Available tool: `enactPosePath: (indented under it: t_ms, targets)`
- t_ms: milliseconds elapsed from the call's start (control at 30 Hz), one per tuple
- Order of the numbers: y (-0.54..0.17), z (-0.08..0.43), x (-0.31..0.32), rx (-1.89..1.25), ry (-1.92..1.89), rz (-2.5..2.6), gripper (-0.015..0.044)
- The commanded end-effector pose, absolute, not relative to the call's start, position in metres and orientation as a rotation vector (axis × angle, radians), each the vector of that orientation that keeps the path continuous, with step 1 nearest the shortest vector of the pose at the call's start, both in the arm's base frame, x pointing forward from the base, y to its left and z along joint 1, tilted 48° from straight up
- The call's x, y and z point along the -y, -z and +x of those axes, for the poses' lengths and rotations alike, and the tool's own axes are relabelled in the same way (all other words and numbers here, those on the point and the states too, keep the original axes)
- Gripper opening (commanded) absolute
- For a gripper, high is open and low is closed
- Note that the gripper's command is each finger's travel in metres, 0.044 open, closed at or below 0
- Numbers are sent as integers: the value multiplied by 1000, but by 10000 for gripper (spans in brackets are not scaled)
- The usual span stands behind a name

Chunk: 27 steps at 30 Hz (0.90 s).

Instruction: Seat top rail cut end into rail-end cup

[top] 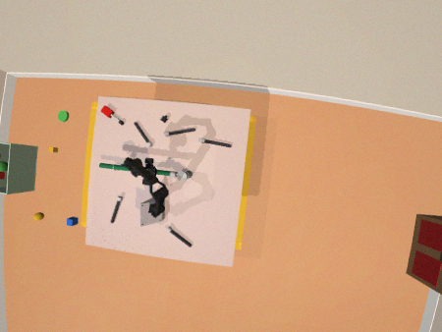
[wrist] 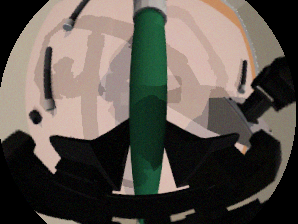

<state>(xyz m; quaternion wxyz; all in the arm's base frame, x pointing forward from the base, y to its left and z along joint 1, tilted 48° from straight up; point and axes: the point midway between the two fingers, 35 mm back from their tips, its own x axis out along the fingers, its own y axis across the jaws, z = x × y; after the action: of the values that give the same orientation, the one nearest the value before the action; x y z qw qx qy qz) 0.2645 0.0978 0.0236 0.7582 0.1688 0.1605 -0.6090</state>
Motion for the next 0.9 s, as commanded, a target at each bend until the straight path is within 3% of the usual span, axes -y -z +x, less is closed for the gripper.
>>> enactPosePath:
  t_ms: [0, 867]
  targets:
    - [-28, 265, -98, -347, 1317, 363, 0]
    - [-25, 264, -99, -345, 1328, 363, 0]
